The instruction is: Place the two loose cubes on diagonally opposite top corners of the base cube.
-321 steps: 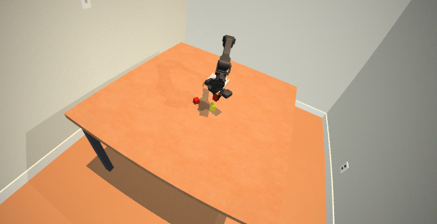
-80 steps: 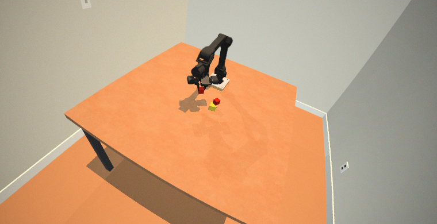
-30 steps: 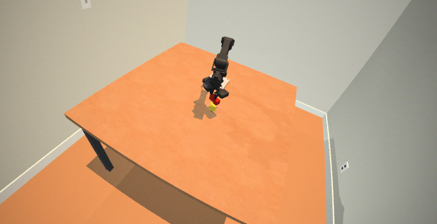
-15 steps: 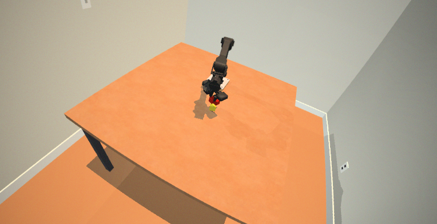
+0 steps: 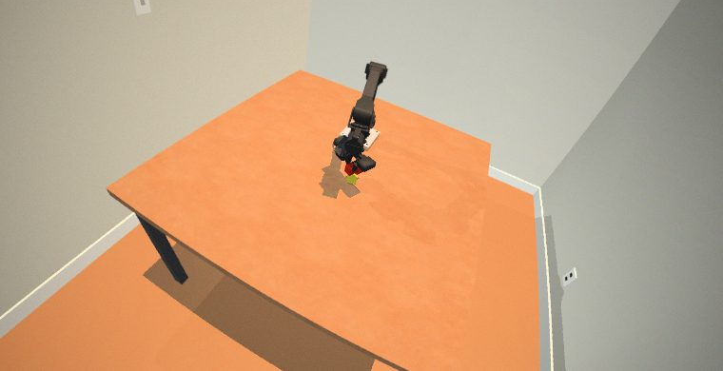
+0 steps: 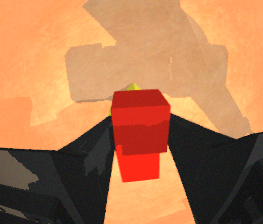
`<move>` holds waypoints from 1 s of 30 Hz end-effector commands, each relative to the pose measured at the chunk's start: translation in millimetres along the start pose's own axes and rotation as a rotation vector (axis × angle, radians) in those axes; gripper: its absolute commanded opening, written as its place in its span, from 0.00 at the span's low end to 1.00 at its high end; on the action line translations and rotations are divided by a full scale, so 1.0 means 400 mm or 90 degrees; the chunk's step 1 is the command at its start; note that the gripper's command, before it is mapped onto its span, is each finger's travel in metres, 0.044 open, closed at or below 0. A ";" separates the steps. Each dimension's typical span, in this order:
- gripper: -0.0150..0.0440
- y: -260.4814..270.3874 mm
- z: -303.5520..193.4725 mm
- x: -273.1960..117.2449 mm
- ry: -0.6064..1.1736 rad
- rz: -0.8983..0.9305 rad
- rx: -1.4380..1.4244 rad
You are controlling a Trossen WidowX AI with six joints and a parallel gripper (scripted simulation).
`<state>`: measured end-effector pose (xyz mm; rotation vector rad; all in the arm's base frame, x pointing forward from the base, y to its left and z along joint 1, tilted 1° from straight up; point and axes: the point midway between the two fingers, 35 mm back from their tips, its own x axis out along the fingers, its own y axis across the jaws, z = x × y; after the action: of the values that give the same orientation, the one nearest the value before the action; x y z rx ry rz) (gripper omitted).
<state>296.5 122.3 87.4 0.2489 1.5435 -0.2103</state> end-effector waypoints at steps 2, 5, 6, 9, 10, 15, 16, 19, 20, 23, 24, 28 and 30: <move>0.43 -0.001 0.001 0.027 -0.001 -0.002 0.000; 0.43 -0.001 0.001 0.027 -0.001 -0.002 0.000; 0.43 -0.001 0.001 0.027 -0.001 -0.002 0.000; 0.43 -0.001 0.001 0.027 -0.001 -0.002 0.000; 0.43 -0.001 0.001 0.027 -0.001 -0.002 0.000; 0.43 -0.001 0.001 0.031 -0.001 -0.002 -0.002; 0.43 -0.001 0.001 0.031 -0.001 -0.002 -0.002; 0.43 -0.001 0.001 0.031 -0.001 -0.002 -0.002; 0.43 -0.001 0.001 0.031 -0.001 -0.002 -0.002; 0.43 -0.001 0.001 0.031 -0.001 -0.002 -0.002; 0.43 -0.001 0.001 0.031 -0.001 -0.002 -0.002; 0.48 -0.001 0.001 0.031 -0.001 -0.002 -0.002; 0.57 -0.001 0.001 0.031 -0.001 -0.002 -0.002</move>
<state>296.6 122.5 75.1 0.2479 1.5451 -0.2108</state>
